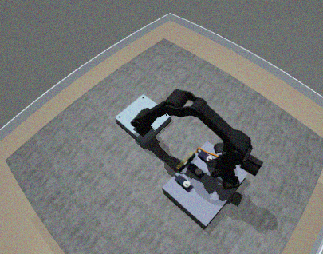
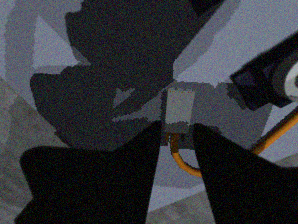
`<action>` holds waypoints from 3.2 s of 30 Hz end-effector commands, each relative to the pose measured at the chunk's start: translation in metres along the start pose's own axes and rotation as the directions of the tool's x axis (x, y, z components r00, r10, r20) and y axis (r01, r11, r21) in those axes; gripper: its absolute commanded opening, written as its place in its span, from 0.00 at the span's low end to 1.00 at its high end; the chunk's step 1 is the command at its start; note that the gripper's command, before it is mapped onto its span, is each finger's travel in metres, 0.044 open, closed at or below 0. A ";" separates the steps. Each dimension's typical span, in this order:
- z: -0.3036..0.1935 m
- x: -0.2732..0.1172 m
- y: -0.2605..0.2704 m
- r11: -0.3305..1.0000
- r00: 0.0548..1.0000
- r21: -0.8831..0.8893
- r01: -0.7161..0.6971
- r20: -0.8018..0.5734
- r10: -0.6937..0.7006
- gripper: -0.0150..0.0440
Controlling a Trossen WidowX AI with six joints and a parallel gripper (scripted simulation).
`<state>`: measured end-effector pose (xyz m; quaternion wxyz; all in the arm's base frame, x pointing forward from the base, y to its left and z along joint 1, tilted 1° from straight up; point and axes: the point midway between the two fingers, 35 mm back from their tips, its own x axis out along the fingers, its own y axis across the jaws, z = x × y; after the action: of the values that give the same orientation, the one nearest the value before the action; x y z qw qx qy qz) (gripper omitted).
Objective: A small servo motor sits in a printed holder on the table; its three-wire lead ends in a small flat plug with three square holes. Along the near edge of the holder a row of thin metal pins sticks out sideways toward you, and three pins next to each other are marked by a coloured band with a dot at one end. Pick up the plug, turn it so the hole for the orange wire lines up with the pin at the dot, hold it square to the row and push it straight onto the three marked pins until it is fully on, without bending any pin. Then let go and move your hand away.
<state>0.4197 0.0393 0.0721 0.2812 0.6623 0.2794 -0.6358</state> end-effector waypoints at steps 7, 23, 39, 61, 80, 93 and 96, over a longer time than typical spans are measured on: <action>0.000 0.014 -0.001 1.000 1.000 0.004 0.004 -0.001 -0.004 0.45; -0.001 -0.007 0.000 1.000 1.000 0.004 0.004 -0.001 -0.004 0.25; 0.010 -0.049 -0.004 0.995 1.000 -0.104 0.004 0.000 -0.004 0.25; 0.074 -0.067 -0.034 0.695 1.000 -0.719 0.008 0.005 -0.006 0.25; 0.129 -0.068 -0.069 0.164 1.000 -0.986 0.011 0.009 -0.009 0.25; 0.165 -0.059 -0.096 -0.246 1.000 -0.969 0.009 0.012 -0.011 0.25; 0.172 -0.057 -0.103 -0.337 1.000 -0.942 0.008 0.013 -0.012 0.25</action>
<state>0.2345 -0.0156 0.1248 0.6911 0.1784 0.6796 -0.1693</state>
